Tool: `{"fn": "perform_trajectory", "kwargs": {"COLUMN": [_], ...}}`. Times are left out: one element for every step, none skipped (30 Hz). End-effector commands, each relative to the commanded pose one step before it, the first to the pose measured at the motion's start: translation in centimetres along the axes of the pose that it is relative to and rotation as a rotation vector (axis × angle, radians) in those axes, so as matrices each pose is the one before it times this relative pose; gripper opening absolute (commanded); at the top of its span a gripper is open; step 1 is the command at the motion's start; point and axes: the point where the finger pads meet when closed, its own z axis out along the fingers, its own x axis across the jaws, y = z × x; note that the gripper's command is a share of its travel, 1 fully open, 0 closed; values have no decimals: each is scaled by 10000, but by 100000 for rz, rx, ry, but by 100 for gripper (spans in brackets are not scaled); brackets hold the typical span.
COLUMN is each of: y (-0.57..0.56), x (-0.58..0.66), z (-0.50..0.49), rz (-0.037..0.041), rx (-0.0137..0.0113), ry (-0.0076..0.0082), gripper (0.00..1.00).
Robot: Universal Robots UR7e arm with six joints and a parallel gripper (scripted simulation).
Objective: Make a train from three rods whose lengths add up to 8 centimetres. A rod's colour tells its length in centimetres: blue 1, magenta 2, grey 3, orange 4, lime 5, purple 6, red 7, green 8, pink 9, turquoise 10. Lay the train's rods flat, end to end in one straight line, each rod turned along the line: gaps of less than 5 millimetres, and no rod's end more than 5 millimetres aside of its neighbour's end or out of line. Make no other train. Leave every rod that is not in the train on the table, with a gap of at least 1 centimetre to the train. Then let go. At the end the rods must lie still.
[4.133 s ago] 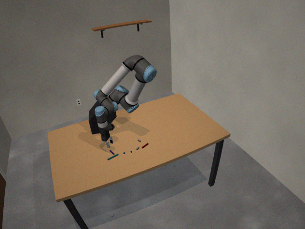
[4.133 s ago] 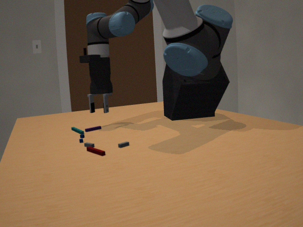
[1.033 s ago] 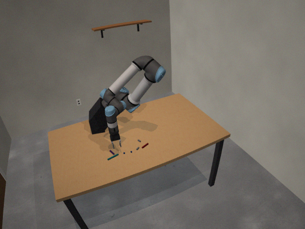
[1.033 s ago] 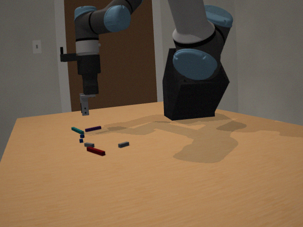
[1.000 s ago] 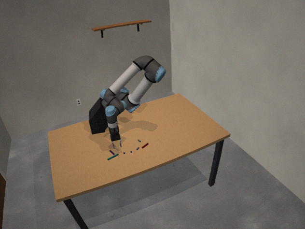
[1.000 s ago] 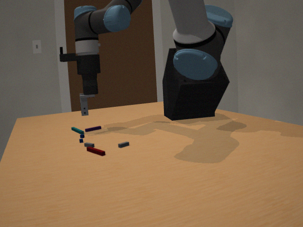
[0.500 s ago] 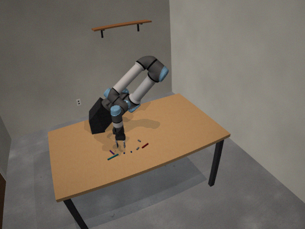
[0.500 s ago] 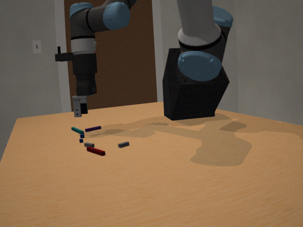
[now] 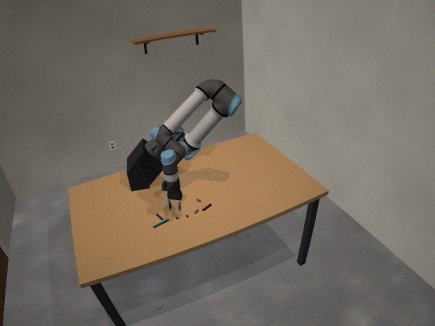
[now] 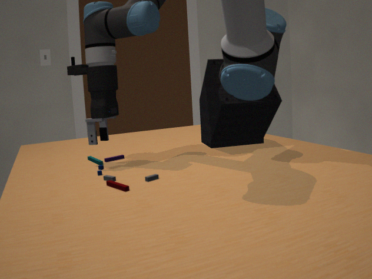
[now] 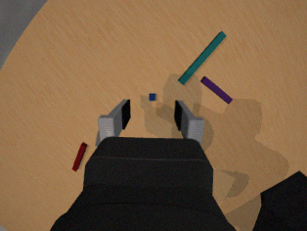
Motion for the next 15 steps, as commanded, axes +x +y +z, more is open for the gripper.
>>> {"fn": "perform_trajectory", "kwargs": {"y": [-60, 7, 1, 0, 0, 0, 0, 0, 0, 0, 0, 0, 0, 0, 0], "x": [-721, -15, -2, 0, 0, 0, 0, 0, 0, 0, 0, 0, 0, 0, 0], "z": [-377, 0, 0, 0, 0, 0, 0, 0, 0, 0, 0, 0, 0, 0, 0], "rz": [1012, 20, 3, 0, 0, 0, 0, 0, 0, 0, 0, 0, 0, 0, 0], "rx": [82, 0, 0, 0, 0, 0, 0, 0, 0, 0, 0, 0, 0, 0, 0], "ry": [-38, 0, 0, 0, 0, 0, 0, 0, 0, 0, 0, 0, 0, 0, 0], "gripper": [100, 100, 100, 54, 54, 54, 54, 54, 54, 54, 54, 54, 54, 54, 54]}}
